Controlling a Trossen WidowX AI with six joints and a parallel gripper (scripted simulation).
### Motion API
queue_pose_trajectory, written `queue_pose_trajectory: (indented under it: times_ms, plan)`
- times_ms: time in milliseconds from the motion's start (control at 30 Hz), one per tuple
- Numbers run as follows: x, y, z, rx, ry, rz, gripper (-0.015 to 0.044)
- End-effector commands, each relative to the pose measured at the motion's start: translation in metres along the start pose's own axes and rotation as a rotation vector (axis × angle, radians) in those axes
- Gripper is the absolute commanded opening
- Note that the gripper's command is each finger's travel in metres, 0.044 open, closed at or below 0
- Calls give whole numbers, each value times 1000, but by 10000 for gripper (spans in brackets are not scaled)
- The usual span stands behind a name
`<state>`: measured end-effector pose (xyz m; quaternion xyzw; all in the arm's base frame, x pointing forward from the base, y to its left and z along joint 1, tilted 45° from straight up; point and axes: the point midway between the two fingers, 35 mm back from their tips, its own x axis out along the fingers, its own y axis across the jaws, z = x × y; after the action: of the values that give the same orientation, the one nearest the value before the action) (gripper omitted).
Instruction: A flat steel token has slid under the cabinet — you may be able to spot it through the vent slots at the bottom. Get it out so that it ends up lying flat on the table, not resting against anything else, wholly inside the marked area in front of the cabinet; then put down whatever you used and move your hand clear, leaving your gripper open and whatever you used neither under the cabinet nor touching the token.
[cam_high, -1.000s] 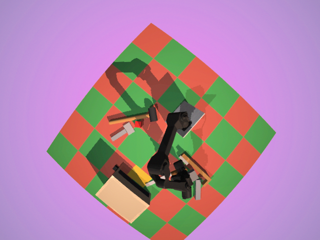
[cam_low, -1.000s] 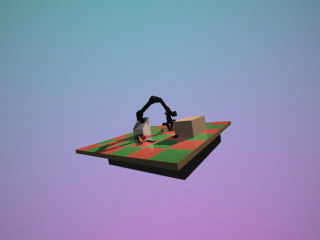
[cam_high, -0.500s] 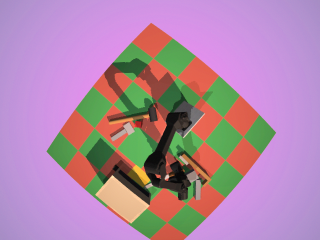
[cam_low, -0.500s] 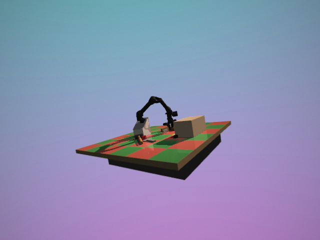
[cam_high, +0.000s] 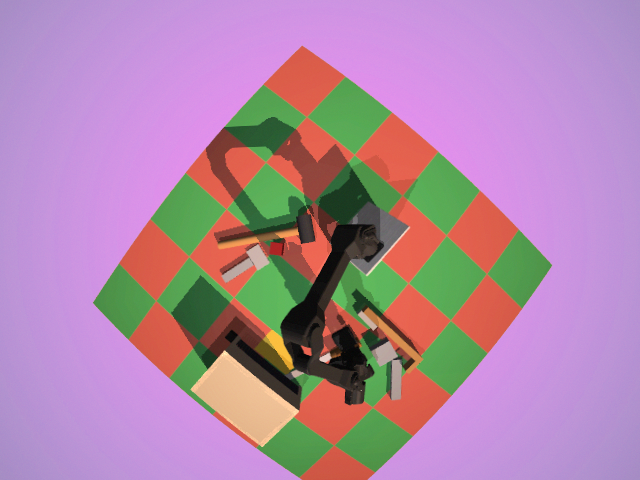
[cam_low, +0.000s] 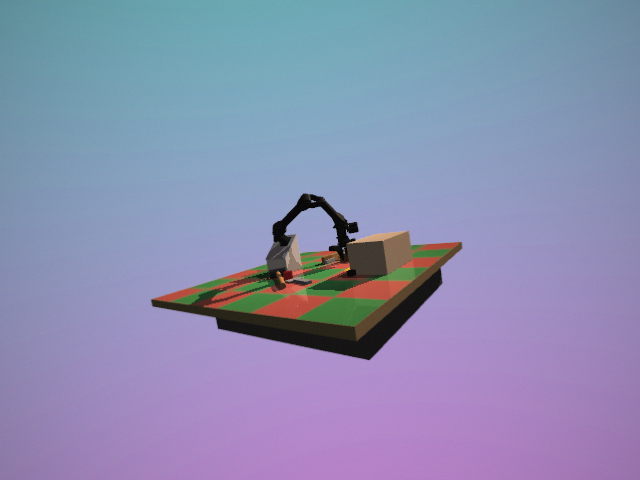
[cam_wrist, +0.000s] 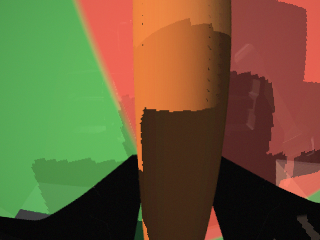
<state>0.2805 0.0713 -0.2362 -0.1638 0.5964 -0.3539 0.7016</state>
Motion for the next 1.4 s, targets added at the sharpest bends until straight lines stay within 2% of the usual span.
queue_pose_trajectory:
  times_ms: [0,1367]
  plan:
    - [0,1,15,10,-11,1,0]
    - [-1,2,77,12,-14,0,0]
